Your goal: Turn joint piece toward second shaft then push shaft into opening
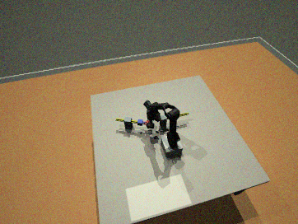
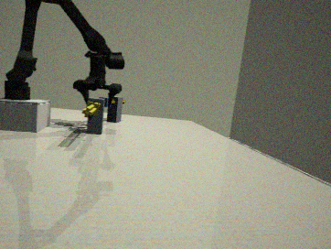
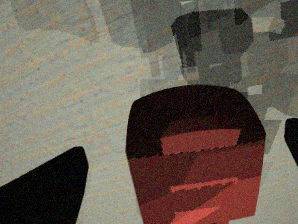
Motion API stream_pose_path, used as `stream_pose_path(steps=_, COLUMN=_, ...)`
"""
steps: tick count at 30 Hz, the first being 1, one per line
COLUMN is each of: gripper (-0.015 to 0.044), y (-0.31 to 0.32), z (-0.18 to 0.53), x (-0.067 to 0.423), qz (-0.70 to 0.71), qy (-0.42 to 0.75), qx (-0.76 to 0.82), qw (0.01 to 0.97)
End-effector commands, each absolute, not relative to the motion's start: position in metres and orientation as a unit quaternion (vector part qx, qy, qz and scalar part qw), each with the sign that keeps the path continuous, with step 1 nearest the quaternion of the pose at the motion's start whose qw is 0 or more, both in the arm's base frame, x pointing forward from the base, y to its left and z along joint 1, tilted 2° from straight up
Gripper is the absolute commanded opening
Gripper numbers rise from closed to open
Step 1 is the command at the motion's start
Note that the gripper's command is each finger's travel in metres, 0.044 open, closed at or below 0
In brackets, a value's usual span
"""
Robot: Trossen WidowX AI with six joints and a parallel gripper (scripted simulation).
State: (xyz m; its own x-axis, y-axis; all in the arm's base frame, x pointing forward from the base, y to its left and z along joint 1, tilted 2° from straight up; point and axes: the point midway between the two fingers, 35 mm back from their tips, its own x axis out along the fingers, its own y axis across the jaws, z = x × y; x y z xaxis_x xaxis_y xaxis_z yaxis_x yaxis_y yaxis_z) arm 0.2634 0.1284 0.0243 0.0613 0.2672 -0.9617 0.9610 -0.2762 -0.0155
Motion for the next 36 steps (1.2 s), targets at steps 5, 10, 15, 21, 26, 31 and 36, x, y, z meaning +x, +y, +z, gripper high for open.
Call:
stream_pose_path(steps=5, gripper=0.0440, y=0.131, z=0.039, x=0.269, qz=-0.442, qy=0.527, qx=0.586, qw=0.427)
stream_pose_path(steps=10, gripper=0.0440, y=0.132, z=0.051, x=0.272, qz=-0.404, qy=0.560, qx=0.542, qw=0.479)
stream_pose_path(steps=15, gripper=0.0440, y=0.133, z=0.064, x=0.274, qz=-0.364, qy=0.591, qx=0.492, qw=0.526)
stream_pose_path(steps=21, gripper=0.0440, y=0.135, z=0.079, x=0.275, qz=-0.312, qy=0.623, qx=0.427, qw=0.576)
stream_pose_path(steps=26, gripper=0.0440, y=0.135, z=0.093, x=0.276, qz=-0.266, qy=0.646, qx=0.369, qw=0.612)
stream_pose_path(steps=31, gripper=0.0440, y=0.136, z=0.106, x=0.276, qz=-0.219, qy=0.666, qx=0.308, qw=0.643)
stream_pose_path(steps=36, gripper=0.0440, y=0.136, z=0.120, x=0.275, qz=-0.170, qy=0.683, qx=0.245, qw=0.667)
